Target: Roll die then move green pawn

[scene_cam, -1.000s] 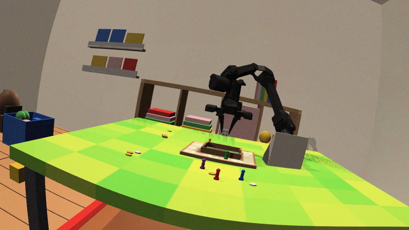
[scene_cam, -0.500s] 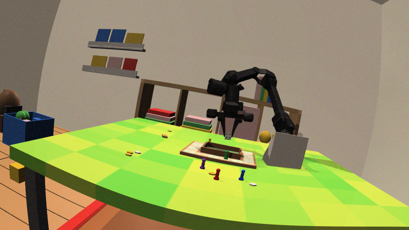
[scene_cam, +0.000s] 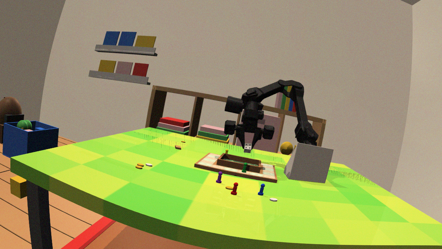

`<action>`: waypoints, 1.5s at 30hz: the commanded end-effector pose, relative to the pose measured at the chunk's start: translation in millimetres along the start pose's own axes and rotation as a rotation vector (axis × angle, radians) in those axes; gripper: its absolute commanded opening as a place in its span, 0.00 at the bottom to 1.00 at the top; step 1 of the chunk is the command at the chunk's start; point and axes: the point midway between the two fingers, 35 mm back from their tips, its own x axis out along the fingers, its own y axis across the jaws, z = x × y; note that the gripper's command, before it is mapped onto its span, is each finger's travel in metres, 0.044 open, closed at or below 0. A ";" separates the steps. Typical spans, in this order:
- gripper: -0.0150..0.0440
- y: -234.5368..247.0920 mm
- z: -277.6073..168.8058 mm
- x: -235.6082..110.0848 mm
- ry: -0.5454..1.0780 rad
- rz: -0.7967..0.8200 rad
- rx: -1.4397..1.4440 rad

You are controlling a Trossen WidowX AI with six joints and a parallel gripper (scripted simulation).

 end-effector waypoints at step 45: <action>0.79 -7.3 17.7 -67.9 -0.150 -0.066 -0.031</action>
